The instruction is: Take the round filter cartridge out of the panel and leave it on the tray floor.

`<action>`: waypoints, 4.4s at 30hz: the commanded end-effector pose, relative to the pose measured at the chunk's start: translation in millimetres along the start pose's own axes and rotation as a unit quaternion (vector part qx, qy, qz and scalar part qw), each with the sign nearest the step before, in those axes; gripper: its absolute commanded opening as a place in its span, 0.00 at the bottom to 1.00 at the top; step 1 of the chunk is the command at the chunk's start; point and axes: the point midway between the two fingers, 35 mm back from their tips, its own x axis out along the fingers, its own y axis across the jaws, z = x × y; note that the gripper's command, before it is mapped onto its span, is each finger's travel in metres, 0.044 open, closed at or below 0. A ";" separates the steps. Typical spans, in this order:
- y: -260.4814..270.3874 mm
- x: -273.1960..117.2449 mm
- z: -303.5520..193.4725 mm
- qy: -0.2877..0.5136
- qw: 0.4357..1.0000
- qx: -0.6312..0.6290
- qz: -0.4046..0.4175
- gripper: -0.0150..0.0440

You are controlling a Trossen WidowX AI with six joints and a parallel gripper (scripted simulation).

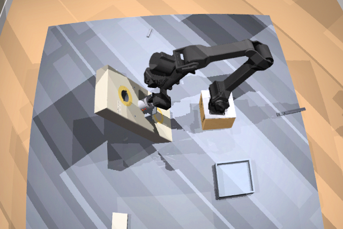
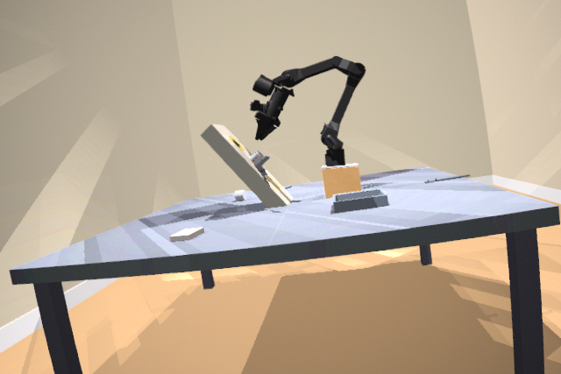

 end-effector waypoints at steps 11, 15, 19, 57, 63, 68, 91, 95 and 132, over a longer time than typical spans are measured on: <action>-1.0 25.6 -25.7 0.049 0.999 -0.025 0.001 0.77; -1.0 32.2 -26.0 0.049 0.999 -0.025 0.001 0.77; -1.0 38.7 -26.5 0.048 0.999 -0.025 0.001 0.77; -1.8 59.9 -27.9 0.046 0.999 -0.022 -0.002 0.48; -0.9 55.8 -15.9 0.045 0.999 -0.022 -0.001 0.25; -0.1 51.6 -4.1 0.045 0.999 -0.022 0.000 0.25; 15.5 -35.1 10.1 0.049 0.999 -0.022 0.001 0.25; 29.7 -32.2 10.3 0.050 0.999 -0.021 0.001 0.25; 175.1 -54.8 -46.3 0.055 0.948 -0.268 0.165 0.25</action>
